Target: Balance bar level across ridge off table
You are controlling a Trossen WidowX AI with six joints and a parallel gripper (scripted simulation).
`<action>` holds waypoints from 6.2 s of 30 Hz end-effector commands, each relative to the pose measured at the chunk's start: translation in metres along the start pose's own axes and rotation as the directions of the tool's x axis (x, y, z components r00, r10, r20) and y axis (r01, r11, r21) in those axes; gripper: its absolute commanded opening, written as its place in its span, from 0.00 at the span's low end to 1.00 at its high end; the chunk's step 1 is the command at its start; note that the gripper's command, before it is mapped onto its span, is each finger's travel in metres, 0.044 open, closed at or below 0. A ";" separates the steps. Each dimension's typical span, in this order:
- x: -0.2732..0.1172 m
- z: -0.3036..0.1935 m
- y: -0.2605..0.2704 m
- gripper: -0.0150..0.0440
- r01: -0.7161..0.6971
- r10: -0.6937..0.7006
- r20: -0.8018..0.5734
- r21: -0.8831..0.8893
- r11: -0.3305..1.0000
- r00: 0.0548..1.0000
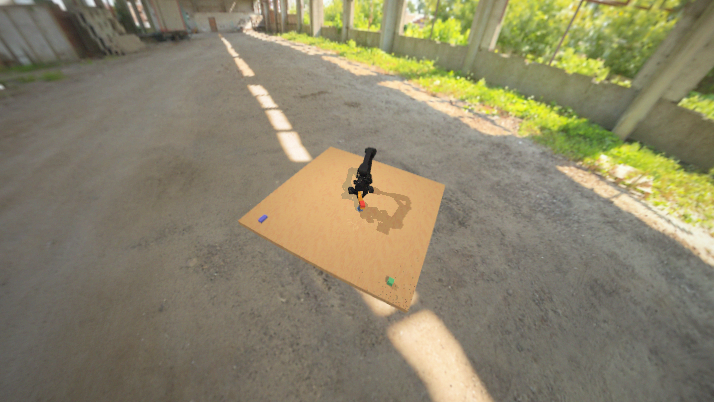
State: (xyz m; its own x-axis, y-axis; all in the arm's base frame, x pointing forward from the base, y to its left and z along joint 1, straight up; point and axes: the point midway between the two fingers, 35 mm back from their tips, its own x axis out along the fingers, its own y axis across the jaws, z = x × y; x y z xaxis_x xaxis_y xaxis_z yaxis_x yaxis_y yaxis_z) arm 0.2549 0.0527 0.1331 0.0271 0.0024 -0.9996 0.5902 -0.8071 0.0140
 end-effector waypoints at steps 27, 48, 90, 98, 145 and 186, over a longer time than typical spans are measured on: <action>0.030 0.001 -0.003 0.25 0.004 -0.004 0.000 0.006 1.000 1.000; 0.031 0.001 -0.003 0.25 0.004 -0.004 0.000 0.006 1.000 1.000; 0.035 0.001 -0.003 0.25 0.004 -0.004 0.000 0.006 1.000 1.000; 0.035 0.001 -0.003 0.25 0.004 -0.004 0.000 0.006 1.000 1.000; 0.039 0.001 -0.003 0.25 0.004 -0.004 0.000 0.006 1.000 1.000; 0.039 0.001 -0.003 0.25 0.002 -0.002 -0.001 0.003 1.000 1.000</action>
State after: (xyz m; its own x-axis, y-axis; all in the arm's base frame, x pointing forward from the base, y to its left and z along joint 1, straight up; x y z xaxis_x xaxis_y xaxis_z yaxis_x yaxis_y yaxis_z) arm 0.2534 0.0543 0.0945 0.0269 0.0051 -0.9996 0.5881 -0.8087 0.0117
